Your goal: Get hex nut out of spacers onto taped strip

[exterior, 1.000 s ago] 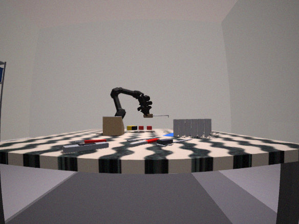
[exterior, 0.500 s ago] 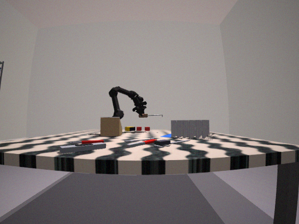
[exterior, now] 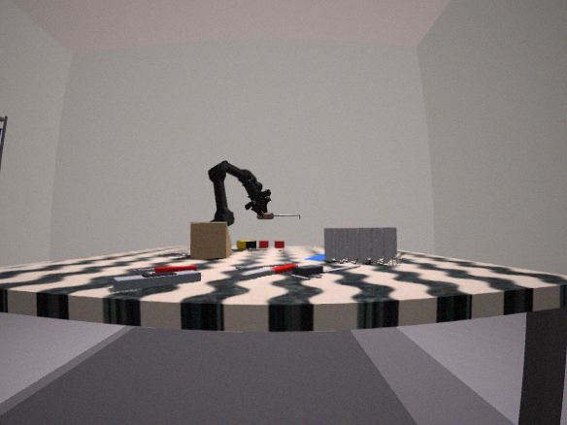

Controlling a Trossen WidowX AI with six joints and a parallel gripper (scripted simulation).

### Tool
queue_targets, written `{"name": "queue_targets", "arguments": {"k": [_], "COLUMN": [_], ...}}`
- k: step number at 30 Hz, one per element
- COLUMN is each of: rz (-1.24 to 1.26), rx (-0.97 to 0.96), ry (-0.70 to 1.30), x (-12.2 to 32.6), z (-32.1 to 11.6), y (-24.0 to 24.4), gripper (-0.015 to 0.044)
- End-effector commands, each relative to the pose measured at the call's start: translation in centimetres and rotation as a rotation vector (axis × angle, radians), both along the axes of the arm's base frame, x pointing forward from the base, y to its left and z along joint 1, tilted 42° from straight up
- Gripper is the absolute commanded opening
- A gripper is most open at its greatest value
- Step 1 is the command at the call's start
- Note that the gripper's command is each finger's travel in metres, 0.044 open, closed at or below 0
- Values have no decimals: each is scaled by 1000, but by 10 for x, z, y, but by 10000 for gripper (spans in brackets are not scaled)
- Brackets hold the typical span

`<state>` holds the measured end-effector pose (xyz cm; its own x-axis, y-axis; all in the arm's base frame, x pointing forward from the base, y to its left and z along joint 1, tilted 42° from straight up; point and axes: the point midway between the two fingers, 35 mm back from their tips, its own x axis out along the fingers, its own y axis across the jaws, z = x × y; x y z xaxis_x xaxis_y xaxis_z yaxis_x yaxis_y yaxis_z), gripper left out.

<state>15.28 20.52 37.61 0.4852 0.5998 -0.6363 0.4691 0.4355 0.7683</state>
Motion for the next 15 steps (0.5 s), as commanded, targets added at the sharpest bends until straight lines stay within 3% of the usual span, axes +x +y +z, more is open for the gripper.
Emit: {"name": "queue_targets", "arguments": {"k": [1,15], "rz": [-14,-15], "rx": [17,17], "ry": [-7,-6], "x": [-3,0], "z": [7,0], "y": [-1,7], "gripper": [0,0]}}
